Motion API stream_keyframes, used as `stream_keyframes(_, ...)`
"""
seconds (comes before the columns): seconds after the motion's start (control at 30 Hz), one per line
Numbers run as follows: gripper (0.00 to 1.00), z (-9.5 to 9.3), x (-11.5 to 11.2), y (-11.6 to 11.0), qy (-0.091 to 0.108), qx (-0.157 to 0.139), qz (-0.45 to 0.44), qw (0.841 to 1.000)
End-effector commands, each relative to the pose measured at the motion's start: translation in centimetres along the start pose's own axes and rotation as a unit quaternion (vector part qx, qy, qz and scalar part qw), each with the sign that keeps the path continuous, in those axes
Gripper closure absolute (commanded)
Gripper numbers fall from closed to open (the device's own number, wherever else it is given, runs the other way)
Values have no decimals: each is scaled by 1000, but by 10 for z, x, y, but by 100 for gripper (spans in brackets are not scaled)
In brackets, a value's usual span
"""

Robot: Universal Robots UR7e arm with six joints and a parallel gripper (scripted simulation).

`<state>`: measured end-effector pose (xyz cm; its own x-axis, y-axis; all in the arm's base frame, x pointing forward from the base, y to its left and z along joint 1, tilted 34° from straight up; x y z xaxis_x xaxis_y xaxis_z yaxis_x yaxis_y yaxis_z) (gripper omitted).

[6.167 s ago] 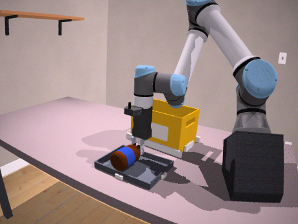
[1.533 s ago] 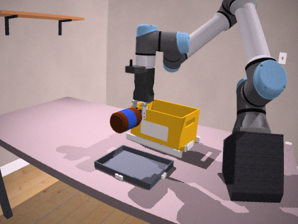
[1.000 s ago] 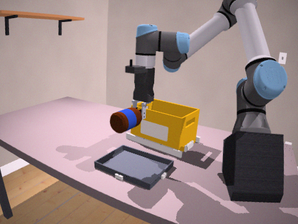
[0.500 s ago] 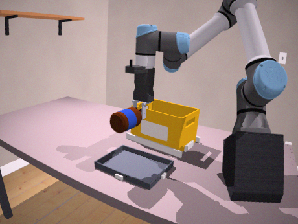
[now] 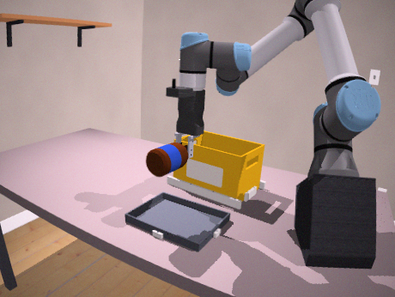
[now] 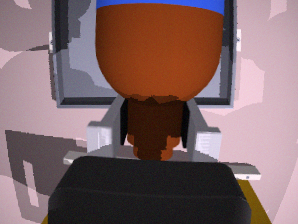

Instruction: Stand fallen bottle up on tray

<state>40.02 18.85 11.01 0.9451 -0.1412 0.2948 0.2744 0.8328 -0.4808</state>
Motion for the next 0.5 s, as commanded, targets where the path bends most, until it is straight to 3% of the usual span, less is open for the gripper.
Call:
stream_keyframes(0.0, 100, 0, 0, 0, -1, 0, 9, 1000)
stream_keyframes(0.47, 100, 0, 0, 0, -1, 0, 108, 994)
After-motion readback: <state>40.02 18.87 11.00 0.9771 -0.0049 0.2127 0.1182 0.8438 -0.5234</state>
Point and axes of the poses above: the point where the finger pads meet when closed, its own z axis back along the fingers, its own x axis across the jaws, y = z × x, the point moved 7 cm from there along z, back along the fingers, and after that the axes turned 6 degrees about -z, right-handed, at the moved point
